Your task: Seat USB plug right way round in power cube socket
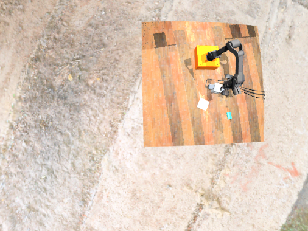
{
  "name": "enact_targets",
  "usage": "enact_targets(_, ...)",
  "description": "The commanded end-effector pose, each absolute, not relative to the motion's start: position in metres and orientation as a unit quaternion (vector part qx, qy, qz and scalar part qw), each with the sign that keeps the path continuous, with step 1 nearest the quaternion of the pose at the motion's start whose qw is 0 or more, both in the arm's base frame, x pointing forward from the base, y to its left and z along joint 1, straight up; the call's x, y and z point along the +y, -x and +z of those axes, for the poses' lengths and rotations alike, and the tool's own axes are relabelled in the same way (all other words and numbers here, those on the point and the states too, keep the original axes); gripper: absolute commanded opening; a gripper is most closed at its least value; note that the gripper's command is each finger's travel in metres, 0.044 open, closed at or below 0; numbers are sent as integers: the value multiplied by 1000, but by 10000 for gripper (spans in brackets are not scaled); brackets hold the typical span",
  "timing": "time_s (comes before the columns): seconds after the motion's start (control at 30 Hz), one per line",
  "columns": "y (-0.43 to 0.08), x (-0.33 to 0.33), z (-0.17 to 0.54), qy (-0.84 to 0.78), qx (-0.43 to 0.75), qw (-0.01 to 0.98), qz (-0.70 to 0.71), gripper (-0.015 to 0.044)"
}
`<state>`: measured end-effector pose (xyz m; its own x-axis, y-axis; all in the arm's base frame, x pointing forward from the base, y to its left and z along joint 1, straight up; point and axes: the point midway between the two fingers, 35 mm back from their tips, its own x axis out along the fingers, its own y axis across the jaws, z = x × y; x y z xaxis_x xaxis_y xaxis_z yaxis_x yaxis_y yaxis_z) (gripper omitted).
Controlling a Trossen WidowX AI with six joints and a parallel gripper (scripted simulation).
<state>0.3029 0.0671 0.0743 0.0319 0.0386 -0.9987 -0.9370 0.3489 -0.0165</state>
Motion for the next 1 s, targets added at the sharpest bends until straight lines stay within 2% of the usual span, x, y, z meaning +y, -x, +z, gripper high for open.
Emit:
enact_targets(0.0, -303, 68, 74, 399, 559, 599, 411, 0)
enact_targets(0.97, -304, 70, 71, 396, 551, 605, 417, 0)
